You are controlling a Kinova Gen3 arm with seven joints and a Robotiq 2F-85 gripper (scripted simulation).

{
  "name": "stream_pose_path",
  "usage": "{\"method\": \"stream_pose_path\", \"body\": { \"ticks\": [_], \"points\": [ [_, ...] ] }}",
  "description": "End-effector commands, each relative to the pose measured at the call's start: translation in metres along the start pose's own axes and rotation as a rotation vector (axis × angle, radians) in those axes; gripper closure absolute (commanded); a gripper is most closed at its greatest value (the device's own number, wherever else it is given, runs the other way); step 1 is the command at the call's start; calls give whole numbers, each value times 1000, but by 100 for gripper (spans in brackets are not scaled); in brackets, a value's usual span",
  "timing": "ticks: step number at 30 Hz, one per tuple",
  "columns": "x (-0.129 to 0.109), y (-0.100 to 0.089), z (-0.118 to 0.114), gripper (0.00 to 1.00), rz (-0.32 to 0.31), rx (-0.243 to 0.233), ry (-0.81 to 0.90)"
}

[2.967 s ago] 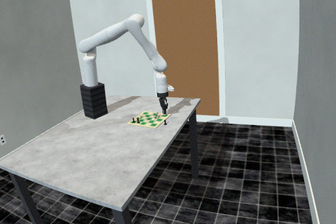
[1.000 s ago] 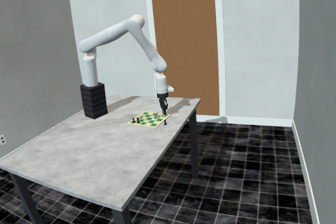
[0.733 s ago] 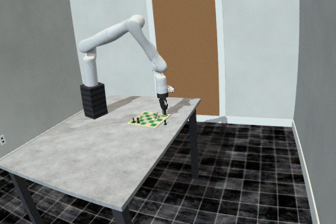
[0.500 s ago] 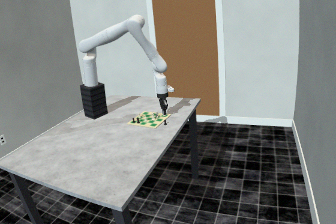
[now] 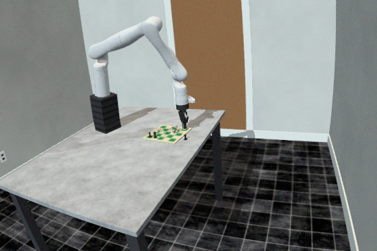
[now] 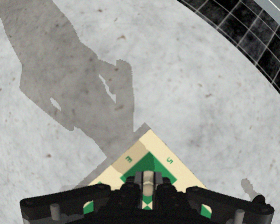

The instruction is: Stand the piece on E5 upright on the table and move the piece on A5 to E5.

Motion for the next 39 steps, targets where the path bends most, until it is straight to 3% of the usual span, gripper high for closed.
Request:
{"method": "stream_pose_path", "body": {
  "ticks": [1,7,8,10,11,15,16,21,22,39],
  "points": [
    [-1,-1,1,100,1,1,0],
    [-1,-1,1,100,1,1,0],
    [-1,-1,1,93,1,1,0],
    [-1,-1,1,93,1,1,0],
    [-1,-1,1,87,1,1,0],
    [-1,-1,1,87,1,1,0],
    [-1,-1,1,80,1,1,0],
    [-1,-1,1,73,1,1,0],
    [-1,-1,1,66,1,1,0],
    [-1,-8,1,66,1,1,0]
  ]
}}
Point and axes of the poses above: the point where the finger pads meet when closed, its own y axis out along the fingers, its own z axis across the jaws, x = y × z, the point moved 3 cm from there along -y, back along the fingers, and after that the axes turned 14 degrees about -y, right-handed, at the moved point
